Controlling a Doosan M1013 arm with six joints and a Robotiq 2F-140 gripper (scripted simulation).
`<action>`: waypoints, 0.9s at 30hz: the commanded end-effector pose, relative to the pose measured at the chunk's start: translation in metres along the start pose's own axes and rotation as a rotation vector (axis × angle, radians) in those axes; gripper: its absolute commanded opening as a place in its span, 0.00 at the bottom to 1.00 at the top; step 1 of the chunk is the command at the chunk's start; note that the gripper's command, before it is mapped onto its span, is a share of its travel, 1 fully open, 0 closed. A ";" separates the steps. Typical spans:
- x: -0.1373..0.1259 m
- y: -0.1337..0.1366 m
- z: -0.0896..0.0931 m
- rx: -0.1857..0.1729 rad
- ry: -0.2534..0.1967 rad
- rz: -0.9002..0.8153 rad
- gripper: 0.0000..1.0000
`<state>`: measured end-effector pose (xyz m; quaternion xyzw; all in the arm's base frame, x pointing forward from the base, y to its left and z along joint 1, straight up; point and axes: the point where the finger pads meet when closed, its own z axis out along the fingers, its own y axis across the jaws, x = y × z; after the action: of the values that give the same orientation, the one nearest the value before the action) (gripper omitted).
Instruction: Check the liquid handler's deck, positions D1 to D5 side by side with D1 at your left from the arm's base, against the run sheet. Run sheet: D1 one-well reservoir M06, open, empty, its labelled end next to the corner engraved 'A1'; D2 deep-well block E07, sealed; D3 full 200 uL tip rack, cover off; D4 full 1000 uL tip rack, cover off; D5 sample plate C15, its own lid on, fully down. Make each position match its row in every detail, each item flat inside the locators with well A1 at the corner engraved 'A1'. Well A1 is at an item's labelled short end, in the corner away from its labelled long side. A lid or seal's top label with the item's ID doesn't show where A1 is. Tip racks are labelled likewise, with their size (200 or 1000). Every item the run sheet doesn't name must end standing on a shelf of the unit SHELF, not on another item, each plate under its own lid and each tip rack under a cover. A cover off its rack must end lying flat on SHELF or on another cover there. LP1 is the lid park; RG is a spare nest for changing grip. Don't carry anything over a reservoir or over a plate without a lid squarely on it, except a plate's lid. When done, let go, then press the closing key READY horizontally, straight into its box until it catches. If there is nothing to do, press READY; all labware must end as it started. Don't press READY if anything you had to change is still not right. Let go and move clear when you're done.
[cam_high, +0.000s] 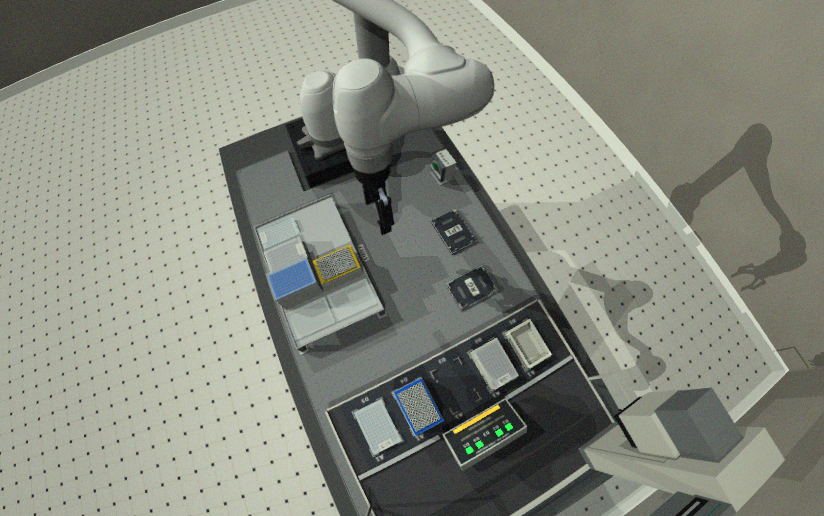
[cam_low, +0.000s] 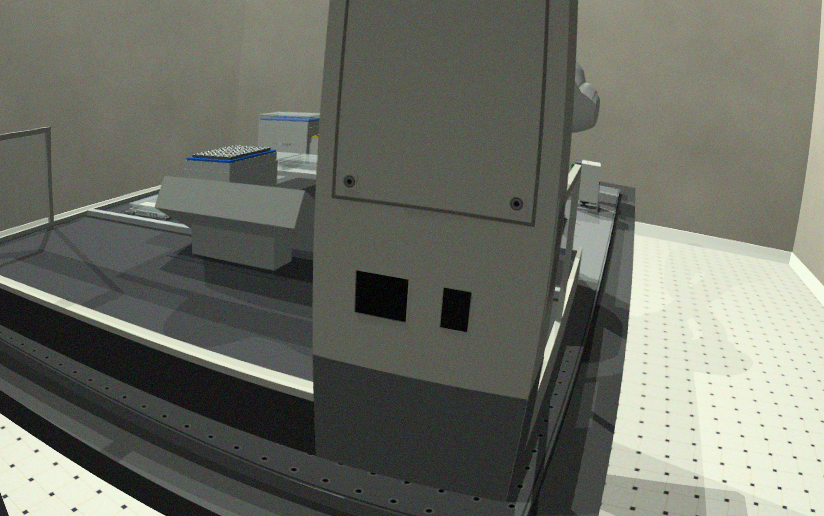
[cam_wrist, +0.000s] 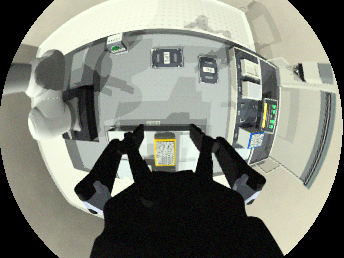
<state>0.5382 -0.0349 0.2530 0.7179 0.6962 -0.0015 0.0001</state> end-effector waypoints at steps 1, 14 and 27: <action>-0.010 0.000 -0.001 -0.001 0.000 0.000 0.66; -0.065 -0.001 -0.001 -0.001 0.000 0.000 0.66; -0.120 -0.001 -0.001 -0.001 0.000 0.000 0.66</action>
<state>0.5332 -0.1465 0.2532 0.7179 0.6962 -0.0017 0.0001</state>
